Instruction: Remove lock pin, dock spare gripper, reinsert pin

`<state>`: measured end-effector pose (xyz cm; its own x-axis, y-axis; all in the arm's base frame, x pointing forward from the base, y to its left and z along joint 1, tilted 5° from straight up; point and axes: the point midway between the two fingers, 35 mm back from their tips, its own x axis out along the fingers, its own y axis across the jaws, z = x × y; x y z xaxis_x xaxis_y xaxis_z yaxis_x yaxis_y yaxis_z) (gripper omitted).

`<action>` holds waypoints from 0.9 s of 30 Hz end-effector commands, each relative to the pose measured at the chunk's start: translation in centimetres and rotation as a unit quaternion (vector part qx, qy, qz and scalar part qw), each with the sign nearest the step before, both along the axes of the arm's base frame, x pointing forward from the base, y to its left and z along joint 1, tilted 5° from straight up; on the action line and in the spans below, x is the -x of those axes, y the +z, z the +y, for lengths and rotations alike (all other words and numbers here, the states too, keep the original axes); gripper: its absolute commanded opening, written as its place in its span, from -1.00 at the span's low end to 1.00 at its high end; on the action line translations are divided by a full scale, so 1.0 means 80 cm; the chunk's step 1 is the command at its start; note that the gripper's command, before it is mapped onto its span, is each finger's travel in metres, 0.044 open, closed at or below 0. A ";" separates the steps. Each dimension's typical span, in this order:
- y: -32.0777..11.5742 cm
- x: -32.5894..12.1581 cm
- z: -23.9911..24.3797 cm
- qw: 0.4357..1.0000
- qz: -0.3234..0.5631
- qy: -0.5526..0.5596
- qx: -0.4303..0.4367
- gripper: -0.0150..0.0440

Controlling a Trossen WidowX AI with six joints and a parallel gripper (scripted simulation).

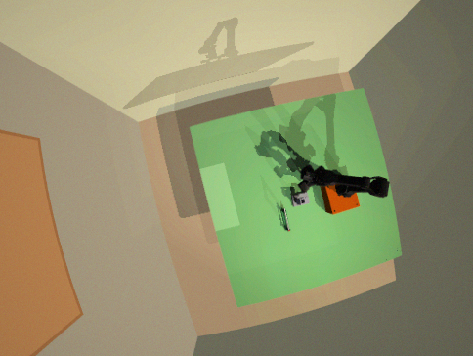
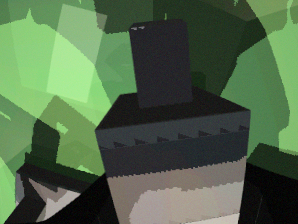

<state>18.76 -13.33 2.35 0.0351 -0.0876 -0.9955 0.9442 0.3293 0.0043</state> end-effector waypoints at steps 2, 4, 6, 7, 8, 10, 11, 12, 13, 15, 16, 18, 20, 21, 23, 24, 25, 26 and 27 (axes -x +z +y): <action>0.002 -0.003 -0.001 0.998 0.005 0.062 0.005 -0.49; 0.003 -0.004 -0.001 0.996 0.007 0.087 0.006 -0.49; 0.003 -0.004 -0.001 0.994 0.009 0.112 0.007 -0.49; 0.003 -0.005 -0.001 0.992 0.010 0.125 0.007 -0.49; 0.003 -0.005 0.000 0.990 0.011 0.138 0.008 -0.49; 0.004 -0.006 0.000 0.987 0.013 0.163 0.009 -0.49; 0.004 -0.006 0.000 0.984 0.015 0.175 0.010 -0.49; 0.004 -0.007 0.000 0.982 0.016 0.188 0.010 -0.49; 0.004 -0.007 0.000 0.980 0.017 0.200 0.011 -0.49; 0.005 -0.008 0.000 0.974 0.019 0.225 0.012 -0.49; 0.005 -0.008 0.000 0.971 0.020 0.237 0.012 -0.49; 0.005 -0.009 0.000 0.965 0.022 0.262 0.013 -0.49; 0.005 -0.010 0.001 0.958 0.024 0.286 0.014 -0.49; 0.005 -0.010 0.001 0.954 0.026 0.298 0.015 -0.49; 0.006 -0.011 0.001 0.946 0.028 0.323 0.016 -0.49; 0.006 -0.011 0.001 0.942 0.029 0.335 0.017 -0.49; 0.006 -0.011 0.001 0.937 0.030 0.346 0.017 -0.49; 0.006 -0.012 0.001 0.933 0.031 0.358 0.018 -0.49; 0.006 -0.012 0.001 0.928 0.032 0.370 0.018 -0.49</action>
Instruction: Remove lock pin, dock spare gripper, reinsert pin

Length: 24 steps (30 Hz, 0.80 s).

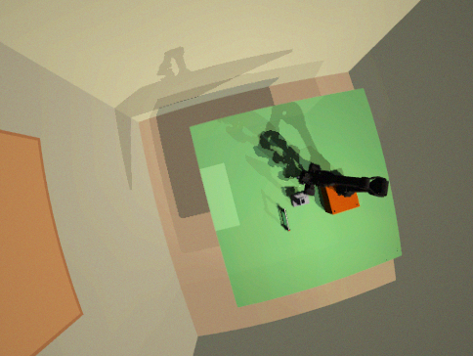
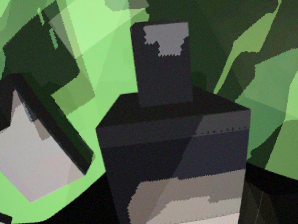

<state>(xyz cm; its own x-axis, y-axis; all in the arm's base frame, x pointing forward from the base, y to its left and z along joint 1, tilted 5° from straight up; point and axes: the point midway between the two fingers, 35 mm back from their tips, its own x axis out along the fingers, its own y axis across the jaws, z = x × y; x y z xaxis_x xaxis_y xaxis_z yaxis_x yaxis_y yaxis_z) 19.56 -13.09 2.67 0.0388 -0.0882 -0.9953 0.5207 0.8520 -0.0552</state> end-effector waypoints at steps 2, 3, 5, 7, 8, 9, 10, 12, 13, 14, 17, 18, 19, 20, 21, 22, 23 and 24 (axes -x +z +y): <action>0.003 -0.003 -0.002 0.998 0.005 0.062 0.007 -0.49; 0.003 -0.003 -0.002 0.997 0.006 0.072 0.007 -0.49; 0.003 -0.004 -0.001 0.997 0.007 0.080 0.008 -0.49; 0.003 -0.004 -0.001 0.997 0.007 0.080 0.008 -0.49; 0.003 -0.004 -0.001 0.997 0.007 0.080 0.008 -0.49; 0.002 -0.004 -0.002 0.997 0.007 0.082 0.008 -0.49; 0.001 -0.004 -0.002 0.996 0.007 0.084 0.008 -0.49; -0.005 -0.005 -0.002 0.996 0.008 0.093 0.008 -0.49; -0.008 -0.005 -0.003 0.995 0.008 0.099 0.008 -0.49; -0.012 -0.005 -0.003 0.994 0.009 0.106 0.009 -0.49; -0.026 -0.006 -0.004 0.991 0.011 0.130 0.010 -0.49; -0.031 -0.007 -0.005 0.990 0.012 0.138 0.010 -0.49; -0.034 -0.007 -0.005 0.989 0.012 0.145 0.010 -0.49; -0.037 -0.007 -0.005 0.989 0.013 0.149 0.010 -0.49; -0.038 -0.007 -0.005 0.989 0.013 0.150 0.010 -0.49; -0.038 -0.007 -0.005 0.989 0.013 0.150 0.010 -0.49; -0.038 -0.007 -0.005 0.989 0.013 0.150 0.010 -0.49; -0.039 -0.007 -0.005 0.989 0.013 0.150 0.010 -0.49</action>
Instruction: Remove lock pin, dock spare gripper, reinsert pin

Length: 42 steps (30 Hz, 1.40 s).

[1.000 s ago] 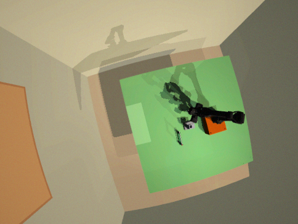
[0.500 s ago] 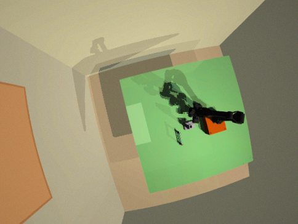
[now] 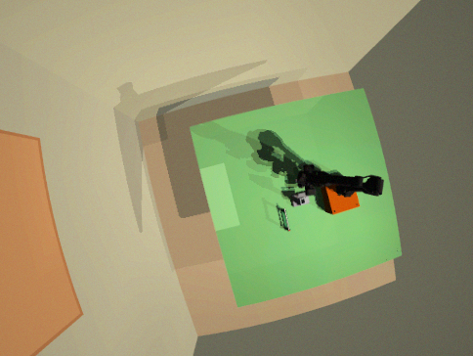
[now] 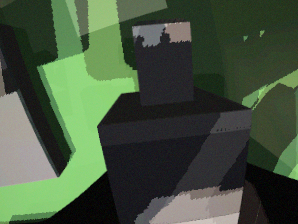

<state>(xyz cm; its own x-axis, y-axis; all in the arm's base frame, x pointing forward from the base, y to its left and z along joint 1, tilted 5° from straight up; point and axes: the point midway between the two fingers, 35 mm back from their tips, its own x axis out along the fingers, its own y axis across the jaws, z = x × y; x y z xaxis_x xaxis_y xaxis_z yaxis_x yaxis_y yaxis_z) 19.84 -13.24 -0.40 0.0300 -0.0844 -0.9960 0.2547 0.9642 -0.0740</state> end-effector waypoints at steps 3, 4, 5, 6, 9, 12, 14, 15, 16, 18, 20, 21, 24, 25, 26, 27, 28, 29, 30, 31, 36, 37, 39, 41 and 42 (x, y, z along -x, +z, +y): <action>-0.005 -0.003 -0.004 1.000 -0.005 0.007 0.007 -0.49; -0.007 -0.003 -0.004 1.000 -0.005 0.007 0.007 -0.49; -0.009 -0.003 -0.004 1.000 -0.005 0.007 0.007 -0.49; -0.011 -0.003 -0.004 1.000 -0.005 0.007 0.007 -0.49; -0.017 -0.003 -0.005 1.000 -0.005 0.007 0.007 -0.49; -0.015 -0.002 -0.002 1.000 -0.003 0.004 0.002 -0.31; -0.015 -0.002 -0.002 1.000 -0.003 0.004 0.002 -0.14; -0.015 -0.002 -0.002 1.000 -0.003 0.004 0.002 -0.05; -0.015 -0.002 -0.002 1.000 -0.003 0.004 0.002 0.04; -0.015 -0.002 -0.002 1.000 -0.003 0.004 0.002 0.22; -0.015 -0.002 -0.002 1.000 -0.003 0.004 0.002 0.40; -0.015 -0.002 -0.002 1.000 -0.003 0.004 0.002 0.49; -0.015 -0.002 -0.002 1.000 -0.003 0.004 0.002 0.75; -0.015 -0.002 -0.002 1.000 -0.003 0.004 0.002 0.84; -0.015 -0.002 -0.002 1.000 -0.003 0.004 0.002 0.93; -0.015 -0.002 -0.002 1.000 -0.003 0.004 0.002 1.00; -0.015 -0.002 -0.002 1.000 -0.003 0.004 0.002 1.00; -0.013 -0.002 -0.002 1.000 -0.003 0.004 0.002 1.00; -0.012 -0.002 -0.002 1.000 -0.003 0.004 0.002 1.00; -0.009 -0.002 -0.002 1.000 -0.003 0.004 0.002 1.00; 0.006 0.001 0.001 1.000 0.001 0.005 0.000 1.00; 0.009 0.001 0.002 1.000 0.001 0.006 -0.001 1.00; 0.014 0.002 0.002 1.000 0.002 0.006 -0.001 1.00; 0.020 0.002 0.003 1.000 0.003 0.007 -0.001 1.00; 0.022 0.003 0.003 1.000 0.003 0.007 -0.002 1.00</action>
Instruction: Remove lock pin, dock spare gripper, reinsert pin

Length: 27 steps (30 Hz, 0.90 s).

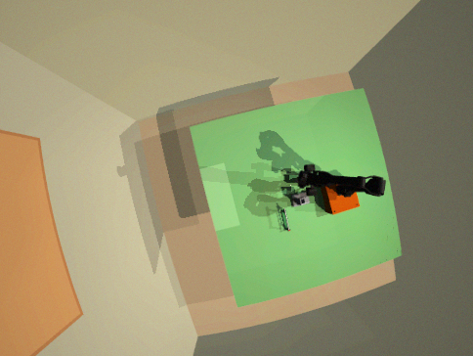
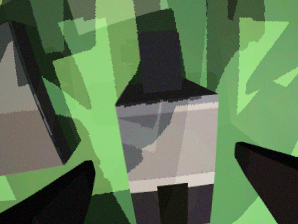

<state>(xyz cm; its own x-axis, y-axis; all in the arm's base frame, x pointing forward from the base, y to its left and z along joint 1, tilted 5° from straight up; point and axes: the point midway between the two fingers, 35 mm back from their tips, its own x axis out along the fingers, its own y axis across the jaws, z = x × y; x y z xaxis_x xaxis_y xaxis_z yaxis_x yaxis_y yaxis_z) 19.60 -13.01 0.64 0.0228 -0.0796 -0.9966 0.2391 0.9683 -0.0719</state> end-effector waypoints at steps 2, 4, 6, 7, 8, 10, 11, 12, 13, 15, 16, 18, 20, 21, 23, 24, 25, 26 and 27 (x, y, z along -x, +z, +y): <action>0.014 0.000 0.001 1.000 0.000 0.000 0.000 1.00; 0.020 0.001 0.002 1.000 0.001 0.001 -0.001 1.00; 0.025 0.002 0.003 1.000 0.002 0.001 -0.001 1.00; 0.028 0.002 0.003 1.000 0.002 0.001 -0.001 1.00; 0.030 0.002 0.004 1.000 0.003 0.002 -0.002 1.00; 0.035 0.003 0.004 1.000 0.003 0.002 -0.002 1.00; 0.026 0.003 0.004 1.000 0.005 0.003 -0.003 1.00; 0.026 0.003 0.004 1.000 0.005 0.003 -0.003 1.00; 0.026 0.003 0.004 1.000 0.005 0.003 -0.003 1.00; 0.026 0.003 0.004 1.000 0.005 0.003 -0.003 1.00; 0.026 0.003 0.004 1.000 0.005 0.003 -0.003 1.00; 0.026 0.003 0.004 1.000 0.005 0.003 -0.003 1.00; 0.026 0.003 0.004 1.000 0.005 0.003 -0.003 1.00; 0.026 0.003 0.004 1.000 0.005 0.003 -0.003 1.00; 0.026 0.003 0.004 1.000 0.005 0.003 -0.003 1.00; 0.026 0.003 0.004 1.000 0.005 0.003 -0.003 1.00; 0.026 0.003 0.004 1.000 0.005 0.003 -0.003 1.00; 0.026 0.003 0.004 1.000 0.005 0.003 -0.003 1.00; 0.028 0.003 0.004 1.000 0.005 0.003 -0.003 1.00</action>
